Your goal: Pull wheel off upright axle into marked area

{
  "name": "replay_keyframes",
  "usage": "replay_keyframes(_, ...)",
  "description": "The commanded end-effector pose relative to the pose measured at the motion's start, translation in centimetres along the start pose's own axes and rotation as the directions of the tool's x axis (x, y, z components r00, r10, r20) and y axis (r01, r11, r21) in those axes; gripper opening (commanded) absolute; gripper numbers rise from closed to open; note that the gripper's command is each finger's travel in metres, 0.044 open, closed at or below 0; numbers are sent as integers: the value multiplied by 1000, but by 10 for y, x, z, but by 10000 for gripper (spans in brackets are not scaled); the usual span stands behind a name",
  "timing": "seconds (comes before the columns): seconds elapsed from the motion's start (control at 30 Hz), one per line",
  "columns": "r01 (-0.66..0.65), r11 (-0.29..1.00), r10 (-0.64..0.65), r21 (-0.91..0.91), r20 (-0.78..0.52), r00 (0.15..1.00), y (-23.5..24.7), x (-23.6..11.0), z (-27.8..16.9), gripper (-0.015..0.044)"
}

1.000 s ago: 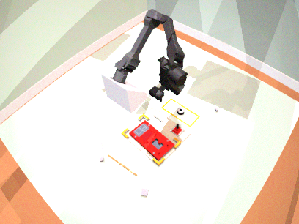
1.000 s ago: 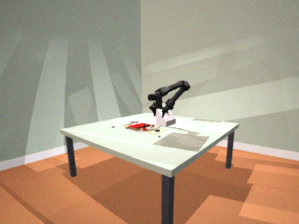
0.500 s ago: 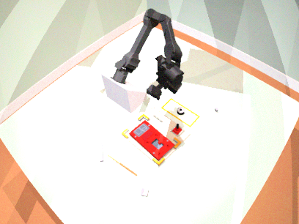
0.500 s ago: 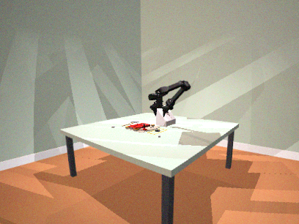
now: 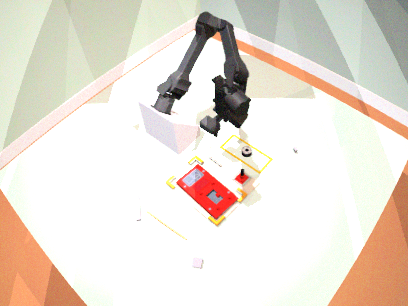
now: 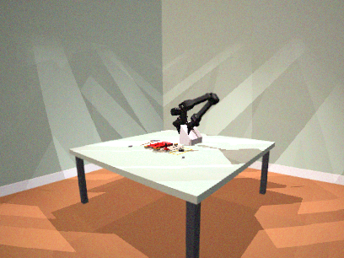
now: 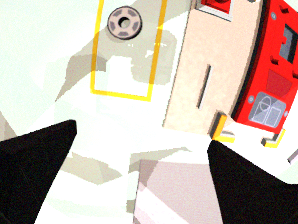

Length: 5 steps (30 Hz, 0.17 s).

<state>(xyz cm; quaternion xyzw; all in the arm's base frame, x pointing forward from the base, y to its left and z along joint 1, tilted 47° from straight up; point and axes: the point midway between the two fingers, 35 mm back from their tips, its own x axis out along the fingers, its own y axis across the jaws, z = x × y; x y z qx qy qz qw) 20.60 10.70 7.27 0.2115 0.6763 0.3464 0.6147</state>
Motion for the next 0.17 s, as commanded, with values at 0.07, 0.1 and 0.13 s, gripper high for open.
replay_keyframes(0.07, 4, 1000, -4, -1, -5, 1000, -1, 0, -1, 440)
replay_keyframes(0.1, 4, 1000, -4, -1, -5, 1000, -1, 0, -1, 440)
replay_keyframes(0.13, 4, 1000, -4, -1, -5, 1000, -1, 0, -1, 440)
